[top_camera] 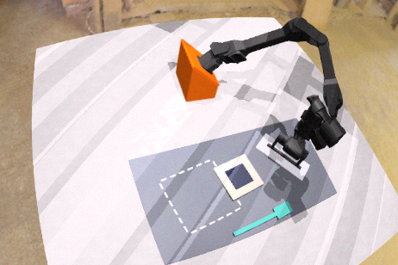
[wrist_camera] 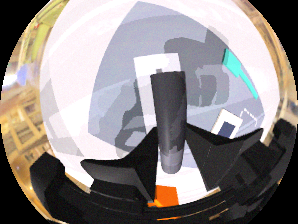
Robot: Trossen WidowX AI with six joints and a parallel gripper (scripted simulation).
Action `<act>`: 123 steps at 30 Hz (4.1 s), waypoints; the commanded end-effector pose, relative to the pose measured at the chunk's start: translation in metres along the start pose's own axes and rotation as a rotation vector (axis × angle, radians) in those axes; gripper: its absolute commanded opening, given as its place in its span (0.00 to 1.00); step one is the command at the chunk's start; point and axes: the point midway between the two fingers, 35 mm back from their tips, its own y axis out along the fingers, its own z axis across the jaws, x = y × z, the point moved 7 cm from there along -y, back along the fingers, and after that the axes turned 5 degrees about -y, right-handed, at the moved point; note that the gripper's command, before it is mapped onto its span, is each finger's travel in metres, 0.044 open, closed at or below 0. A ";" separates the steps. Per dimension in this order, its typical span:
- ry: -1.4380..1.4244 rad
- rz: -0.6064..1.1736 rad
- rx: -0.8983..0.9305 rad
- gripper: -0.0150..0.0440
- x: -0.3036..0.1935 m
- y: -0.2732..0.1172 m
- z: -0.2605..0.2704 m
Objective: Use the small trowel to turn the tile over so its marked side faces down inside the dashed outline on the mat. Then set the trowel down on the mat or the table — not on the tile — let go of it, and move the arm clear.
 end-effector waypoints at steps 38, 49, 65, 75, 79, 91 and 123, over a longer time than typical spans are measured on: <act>-0.598 0.002 0.002 0.71 -0.001 0.001 0.000; -0.598 0.002 0.002 0.71 -0.001 0.001 0.000; -0.611 0.002 -0.005 0.76 -0.003 -0.048 0.001; -0.627 0.069 -0.109 0.76 -0.009 -0.040 0.013; -0.635 0.106 -0.212 0.76 -0.015 -0.028 0.023; -0.618 0.074 -0.551 0.76 -0.035 -0.002 0.051; -0.529 -0.175 -0.858 0.76 -0.056 0.026 0.066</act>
